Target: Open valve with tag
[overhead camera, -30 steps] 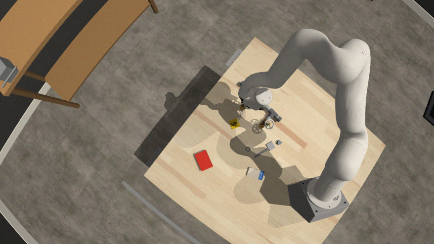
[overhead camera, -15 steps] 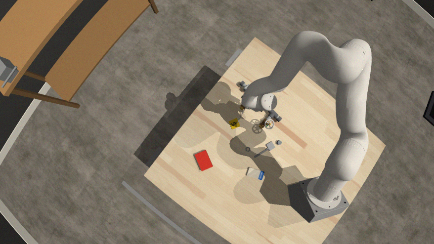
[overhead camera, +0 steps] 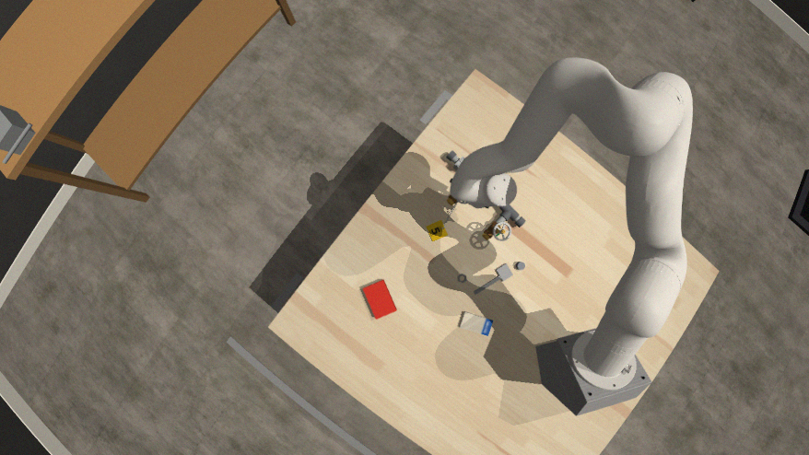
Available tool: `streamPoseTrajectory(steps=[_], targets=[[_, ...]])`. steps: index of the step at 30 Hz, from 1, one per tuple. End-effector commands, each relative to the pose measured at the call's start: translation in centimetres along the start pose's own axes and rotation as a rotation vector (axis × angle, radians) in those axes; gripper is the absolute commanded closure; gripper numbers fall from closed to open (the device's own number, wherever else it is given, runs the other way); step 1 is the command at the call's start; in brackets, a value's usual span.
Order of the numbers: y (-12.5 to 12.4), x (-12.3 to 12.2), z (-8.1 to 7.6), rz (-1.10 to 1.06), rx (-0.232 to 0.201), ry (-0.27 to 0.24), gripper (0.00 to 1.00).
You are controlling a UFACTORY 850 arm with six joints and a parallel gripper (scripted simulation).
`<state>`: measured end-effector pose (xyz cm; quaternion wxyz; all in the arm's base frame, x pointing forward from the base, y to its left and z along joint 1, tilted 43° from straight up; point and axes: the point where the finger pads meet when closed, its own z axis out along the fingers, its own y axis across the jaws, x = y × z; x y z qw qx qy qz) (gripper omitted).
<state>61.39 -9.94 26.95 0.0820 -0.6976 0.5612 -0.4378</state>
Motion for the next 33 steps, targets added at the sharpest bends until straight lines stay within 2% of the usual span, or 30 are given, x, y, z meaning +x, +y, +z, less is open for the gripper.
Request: streamPoseTrajectory(steps=[1,19,25,33], targets=[[-0.06,0.02,-0.01,0.000,0.001,0.000,1.00],[-0.06,0.02,-0.01,-0.095,0.001,0.000,1.00],[-0.06,0.02,-0.01,-0.296,0.001,0.001,1.00],[-0.06,0.02,-0.01,-0.722,0.002,0.001,1.00]])
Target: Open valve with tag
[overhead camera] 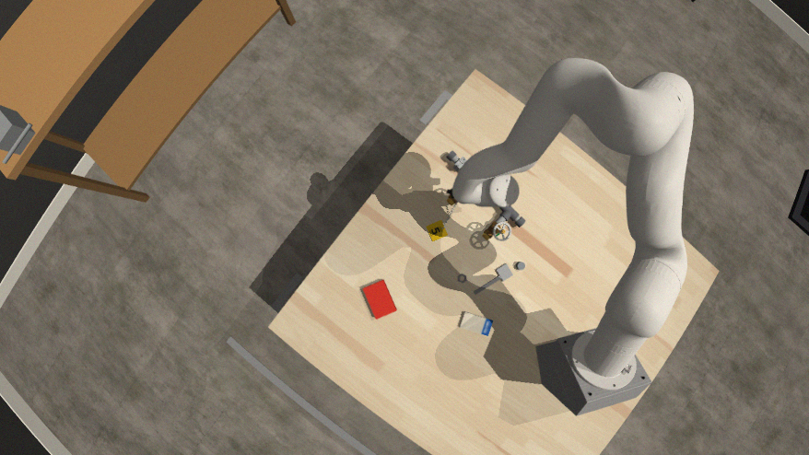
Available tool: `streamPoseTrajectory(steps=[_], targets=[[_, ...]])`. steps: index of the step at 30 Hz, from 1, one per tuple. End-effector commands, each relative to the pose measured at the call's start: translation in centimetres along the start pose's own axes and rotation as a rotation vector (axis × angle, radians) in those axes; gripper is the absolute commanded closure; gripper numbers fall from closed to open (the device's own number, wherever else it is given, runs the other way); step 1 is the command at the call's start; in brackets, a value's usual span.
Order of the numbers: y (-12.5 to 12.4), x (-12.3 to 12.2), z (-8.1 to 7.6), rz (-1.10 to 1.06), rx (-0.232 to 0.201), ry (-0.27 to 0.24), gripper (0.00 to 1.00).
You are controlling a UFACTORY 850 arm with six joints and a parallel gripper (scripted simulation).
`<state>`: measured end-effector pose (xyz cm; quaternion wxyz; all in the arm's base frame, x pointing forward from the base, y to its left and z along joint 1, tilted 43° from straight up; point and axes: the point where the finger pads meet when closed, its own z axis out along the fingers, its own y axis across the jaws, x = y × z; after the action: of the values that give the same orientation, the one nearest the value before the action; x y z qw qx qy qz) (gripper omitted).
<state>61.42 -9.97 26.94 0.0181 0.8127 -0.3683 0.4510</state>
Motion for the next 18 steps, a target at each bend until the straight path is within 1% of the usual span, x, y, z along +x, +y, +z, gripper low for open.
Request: streamPoseTrajectory(steps=[1,3,6,18], targets=[[-0.05,0.03,-0.05,-0.278,-0.021,-0.007,1.00],[-0.05,0.03,-0.05,-0.278,-0.021,-0.007,1.00],[-0.05,0.03,-0.05,-0.501,-0.022,-0.010,1.00],[-0.05,0.03,-0.05,-1.093,0.004,-0.007,1.00]])
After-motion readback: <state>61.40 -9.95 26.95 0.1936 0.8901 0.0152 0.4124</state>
